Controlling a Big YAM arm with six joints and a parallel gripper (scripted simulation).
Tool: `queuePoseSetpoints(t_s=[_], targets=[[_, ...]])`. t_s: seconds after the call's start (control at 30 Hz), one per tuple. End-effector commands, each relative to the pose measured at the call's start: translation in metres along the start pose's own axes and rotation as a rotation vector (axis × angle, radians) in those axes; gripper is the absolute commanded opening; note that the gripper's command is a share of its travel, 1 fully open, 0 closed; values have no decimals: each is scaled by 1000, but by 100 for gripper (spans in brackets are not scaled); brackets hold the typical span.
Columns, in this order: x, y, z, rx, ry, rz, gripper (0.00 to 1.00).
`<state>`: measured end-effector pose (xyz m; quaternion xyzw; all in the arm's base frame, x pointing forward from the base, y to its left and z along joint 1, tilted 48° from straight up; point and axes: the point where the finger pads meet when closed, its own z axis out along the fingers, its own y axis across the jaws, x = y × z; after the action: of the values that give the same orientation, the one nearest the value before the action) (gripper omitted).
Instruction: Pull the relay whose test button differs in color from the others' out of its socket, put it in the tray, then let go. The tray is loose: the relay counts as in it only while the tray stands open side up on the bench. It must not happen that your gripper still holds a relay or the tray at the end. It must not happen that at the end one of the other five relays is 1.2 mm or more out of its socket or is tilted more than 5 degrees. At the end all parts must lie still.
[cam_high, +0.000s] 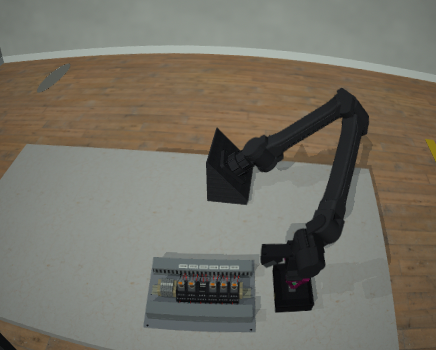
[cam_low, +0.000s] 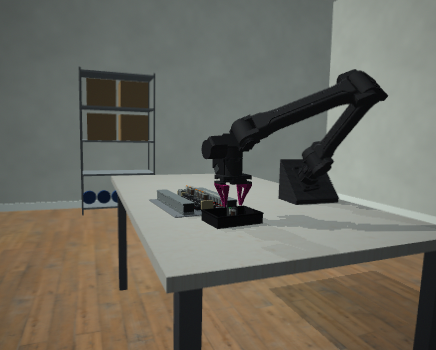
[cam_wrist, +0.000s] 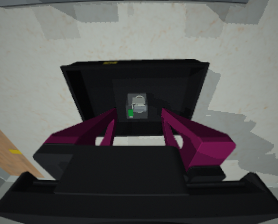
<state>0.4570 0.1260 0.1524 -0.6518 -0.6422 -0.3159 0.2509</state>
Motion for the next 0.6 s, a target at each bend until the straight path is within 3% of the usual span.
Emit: queuePoseSetpoints(t_s=[0.0,0.27,0.57], targets=[[10,19,-28,-61,0,-33,59],[11,18,-34,-62,0,-34,59],[11,16,-82,-63,-2,-37,59]])
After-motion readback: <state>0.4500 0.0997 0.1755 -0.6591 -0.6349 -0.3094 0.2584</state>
